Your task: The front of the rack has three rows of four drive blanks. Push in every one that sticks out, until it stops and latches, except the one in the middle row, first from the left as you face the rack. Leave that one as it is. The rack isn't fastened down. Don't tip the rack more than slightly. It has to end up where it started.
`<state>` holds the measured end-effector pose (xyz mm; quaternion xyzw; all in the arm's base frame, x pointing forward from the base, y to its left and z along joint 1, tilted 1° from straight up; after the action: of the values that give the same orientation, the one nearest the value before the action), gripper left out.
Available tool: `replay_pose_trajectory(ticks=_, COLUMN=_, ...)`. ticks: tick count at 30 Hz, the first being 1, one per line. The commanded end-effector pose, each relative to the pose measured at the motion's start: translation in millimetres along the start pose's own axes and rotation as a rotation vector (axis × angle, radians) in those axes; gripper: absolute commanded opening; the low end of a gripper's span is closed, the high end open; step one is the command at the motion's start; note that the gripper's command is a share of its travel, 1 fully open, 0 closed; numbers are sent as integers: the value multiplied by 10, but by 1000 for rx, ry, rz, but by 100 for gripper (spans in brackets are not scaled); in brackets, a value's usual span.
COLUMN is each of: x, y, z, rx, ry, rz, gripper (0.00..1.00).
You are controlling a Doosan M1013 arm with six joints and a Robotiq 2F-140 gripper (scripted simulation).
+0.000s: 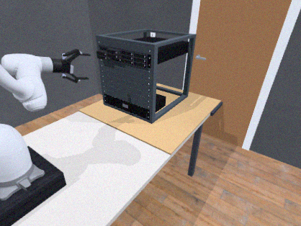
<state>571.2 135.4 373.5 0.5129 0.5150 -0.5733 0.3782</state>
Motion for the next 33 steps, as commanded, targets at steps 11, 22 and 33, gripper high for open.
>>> replay_pose_trajectory(ticks=11, x=-151, y=55, z=-369, rx=-112, ry=-44, rz=126, gripper=100)
replay_pose_trajectory(ticks=22, x=-217, y=75, z=-554, rx=-166, ry=-65, rz=180, gripper=100)
replay_pose_trajectory(ticks=33, x=-231, y=77, z=-613, rx=-184, ry=-70, rz=195, gripper=100)
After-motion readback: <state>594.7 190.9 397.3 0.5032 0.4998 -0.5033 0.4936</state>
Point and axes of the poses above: the point where the finger pads meet when closed, its own y axis out along the fingers, its own x axis across the jaws, z = x × y, the point moved 1 cm from there along -y, back along the fingers, and after that the axes turned 1 degree about y, right-handed, at the moved point
